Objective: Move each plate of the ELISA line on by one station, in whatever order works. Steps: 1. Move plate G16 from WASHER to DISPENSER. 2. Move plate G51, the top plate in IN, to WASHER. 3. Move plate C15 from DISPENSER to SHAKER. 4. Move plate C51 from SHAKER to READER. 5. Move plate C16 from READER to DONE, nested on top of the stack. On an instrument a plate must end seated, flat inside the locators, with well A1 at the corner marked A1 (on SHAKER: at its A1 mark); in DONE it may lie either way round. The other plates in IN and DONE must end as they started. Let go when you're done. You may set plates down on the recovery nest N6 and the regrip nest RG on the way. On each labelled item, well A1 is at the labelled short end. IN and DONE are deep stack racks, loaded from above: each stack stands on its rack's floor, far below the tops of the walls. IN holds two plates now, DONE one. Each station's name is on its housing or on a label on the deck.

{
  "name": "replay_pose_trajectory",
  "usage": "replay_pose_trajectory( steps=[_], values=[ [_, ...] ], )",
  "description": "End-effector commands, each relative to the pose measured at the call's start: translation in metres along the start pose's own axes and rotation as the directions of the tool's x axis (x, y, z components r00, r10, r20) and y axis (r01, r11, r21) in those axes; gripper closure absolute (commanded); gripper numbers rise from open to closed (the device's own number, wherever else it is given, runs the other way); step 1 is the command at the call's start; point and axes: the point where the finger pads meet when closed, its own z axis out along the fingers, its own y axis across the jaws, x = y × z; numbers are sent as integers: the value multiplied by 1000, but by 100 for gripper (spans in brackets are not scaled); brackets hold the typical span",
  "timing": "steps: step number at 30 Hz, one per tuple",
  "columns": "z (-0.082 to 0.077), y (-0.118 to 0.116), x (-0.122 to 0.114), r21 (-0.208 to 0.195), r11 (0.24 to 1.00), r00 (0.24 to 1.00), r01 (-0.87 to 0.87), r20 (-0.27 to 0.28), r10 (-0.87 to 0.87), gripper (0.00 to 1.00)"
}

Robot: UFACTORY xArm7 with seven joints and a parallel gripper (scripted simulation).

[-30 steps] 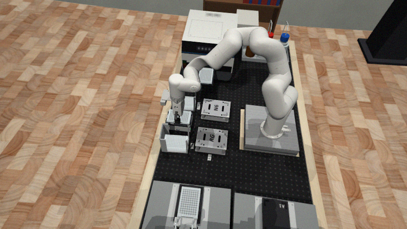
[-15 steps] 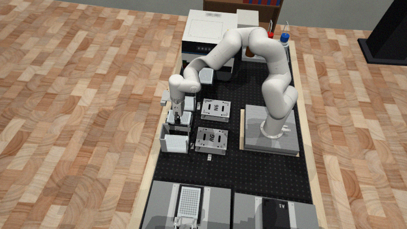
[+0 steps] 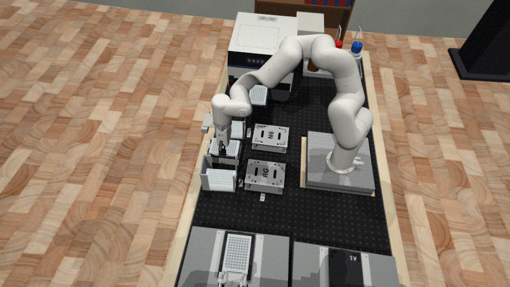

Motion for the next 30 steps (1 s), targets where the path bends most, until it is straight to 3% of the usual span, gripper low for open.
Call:
replay_pose_trajectory(
  steps=[1,18,30],
  values=[
    [-2,0,2,0,1000,1000,0,-5,0,0],
    [-2,0,2,0,1000,1000,0,-6,0,0],
    [-15,0,2,0,1000,1000,0,-5,0,0]
  ],
)
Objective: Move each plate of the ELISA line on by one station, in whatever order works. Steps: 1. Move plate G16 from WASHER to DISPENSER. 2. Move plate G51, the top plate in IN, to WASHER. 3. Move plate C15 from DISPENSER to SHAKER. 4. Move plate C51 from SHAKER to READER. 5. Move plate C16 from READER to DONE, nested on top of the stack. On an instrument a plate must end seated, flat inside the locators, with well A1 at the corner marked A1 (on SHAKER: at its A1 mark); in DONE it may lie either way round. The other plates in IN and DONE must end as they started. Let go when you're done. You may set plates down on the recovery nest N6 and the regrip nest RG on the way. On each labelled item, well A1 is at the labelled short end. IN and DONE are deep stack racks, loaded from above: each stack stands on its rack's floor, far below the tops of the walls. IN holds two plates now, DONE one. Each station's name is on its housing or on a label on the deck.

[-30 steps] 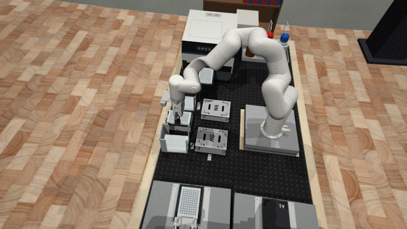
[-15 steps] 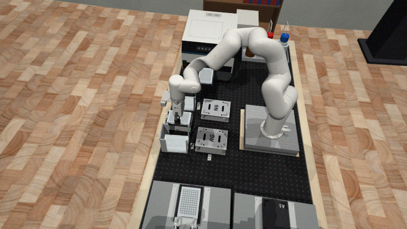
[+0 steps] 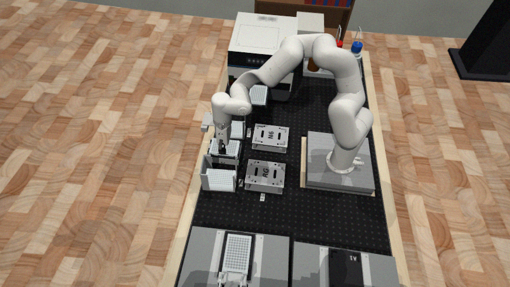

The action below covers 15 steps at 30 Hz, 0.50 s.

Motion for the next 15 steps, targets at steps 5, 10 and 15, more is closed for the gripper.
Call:
replay_pose_trajectory(
  steps=[5,10,15],
  values=[
    [-14,0,2,0,1000,1000,0,-5,0,0],
    [-18,0,2,0,1000,1000,0,-5,0,0],
    [-25,0,2,0,1000,1000,0,-5,0,0]
  ],
)
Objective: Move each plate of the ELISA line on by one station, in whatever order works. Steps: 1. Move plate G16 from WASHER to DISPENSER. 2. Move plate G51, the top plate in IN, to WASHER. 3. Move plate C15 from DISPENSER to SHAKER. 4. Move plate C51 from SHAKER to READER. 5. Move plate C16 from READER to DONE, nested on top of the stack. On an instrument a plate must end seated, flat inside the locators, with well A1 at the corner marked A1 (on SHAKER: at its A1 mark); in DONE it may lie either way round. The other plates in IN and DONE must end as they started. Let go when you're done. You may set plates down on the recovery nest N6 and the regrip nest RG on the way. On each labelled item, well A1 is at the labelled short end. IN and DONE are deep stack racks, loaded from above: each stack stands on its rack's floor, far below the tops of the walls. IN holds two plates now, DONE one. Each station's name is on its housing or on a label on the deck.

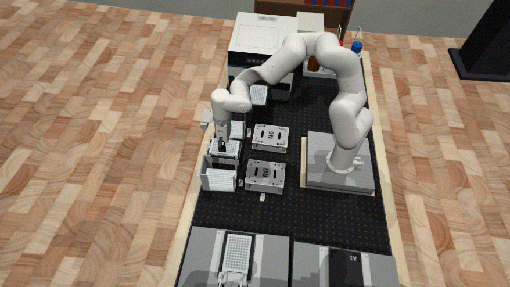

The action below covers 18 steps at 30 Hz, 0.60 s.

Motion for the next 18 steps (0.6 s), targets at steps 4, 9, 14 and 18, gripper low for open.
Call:
replay_pose_trajectory(
  steps=[4,9,14,18],
  values=[
    [-13,0,2,0,1000,1000,0,-6,0,0],
    [-19,0,2,0,1000,1000,0,-6,0,0],
    [-23,0,2,0,1000,1000,0,-6,0,0],
    [-29,0,2,0,1000,1000,0,-6,0,0]
  ],
)
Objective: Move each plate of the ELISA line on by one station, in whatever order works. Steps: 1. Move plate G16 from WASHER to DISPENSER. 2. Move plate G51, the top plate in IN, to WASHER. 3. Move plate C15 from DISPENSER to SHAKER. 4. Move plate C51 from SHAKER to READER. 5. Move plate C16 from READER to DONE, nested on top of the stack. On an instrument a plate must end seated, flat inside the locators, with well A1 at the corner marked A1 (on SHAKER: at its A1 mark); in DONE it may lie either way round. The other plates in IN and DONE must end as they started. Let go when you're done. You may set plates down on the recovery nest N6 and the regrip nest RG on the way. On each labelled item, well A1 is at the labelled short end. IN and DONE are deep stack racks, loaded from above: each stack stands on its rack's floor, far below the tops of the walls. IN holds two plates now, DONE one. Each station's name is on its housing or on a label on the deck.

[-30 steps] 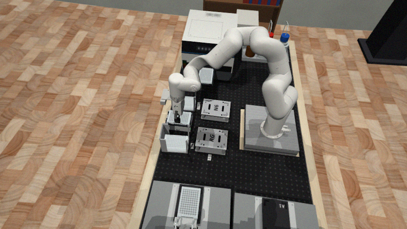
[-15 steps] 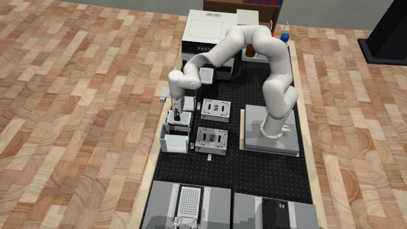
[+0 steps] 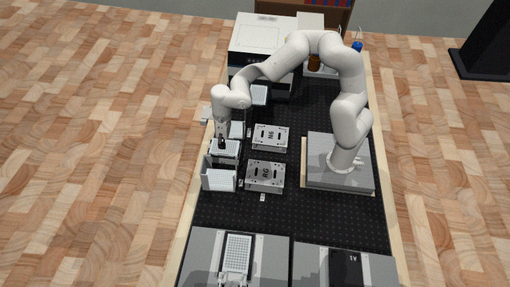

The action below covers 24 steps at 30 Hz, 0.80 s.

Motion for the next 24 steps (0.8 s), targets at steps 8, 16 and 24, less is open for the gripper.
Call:
replay_pose_trajectory(
  steps=[8,16,24],
  values=[
    [-18,0,2,0,1000,1000,0,-6,0,0],
    [-26,0,2,0,1000,1000,0,-6,0,0],
    [-37,0,2,0,1000,1000,0,-6,0,0]
  ],
)
